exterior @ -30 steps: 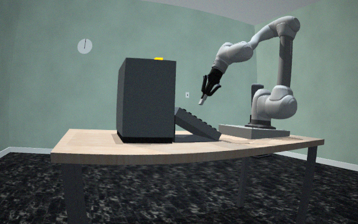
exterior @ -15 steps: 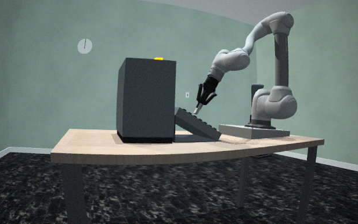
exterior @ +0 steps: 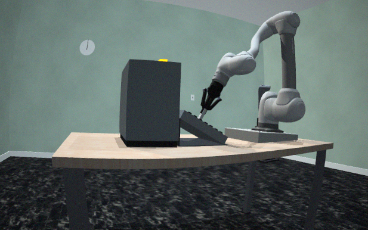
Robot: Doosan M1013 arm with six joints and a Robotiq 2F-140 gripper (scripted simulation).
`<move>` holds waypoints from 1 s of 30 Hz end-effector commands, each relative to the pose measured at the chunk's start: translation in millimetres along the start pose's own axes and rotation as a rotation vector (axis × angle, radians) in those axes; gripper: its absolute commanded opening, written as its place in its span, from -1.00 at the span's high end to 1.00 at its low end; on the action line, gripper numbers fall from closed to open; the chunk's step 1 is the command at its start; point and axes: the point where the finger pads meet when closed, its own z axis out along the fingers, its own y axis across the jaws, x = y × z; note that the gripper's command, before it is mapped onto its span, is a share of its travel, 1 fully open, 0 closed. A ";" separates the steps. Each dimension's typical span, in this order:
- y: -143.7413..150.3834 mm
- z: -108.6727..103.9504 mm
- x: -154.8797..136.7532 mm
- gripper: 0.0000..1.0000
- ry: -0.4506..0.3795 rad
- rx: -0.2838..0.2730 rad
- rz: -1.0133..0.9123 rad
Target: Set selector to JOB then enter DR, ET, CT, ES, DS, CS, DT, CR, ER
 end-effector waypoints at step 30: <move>0.1 6.6 0.0 1.00 0.000 0.000 0.000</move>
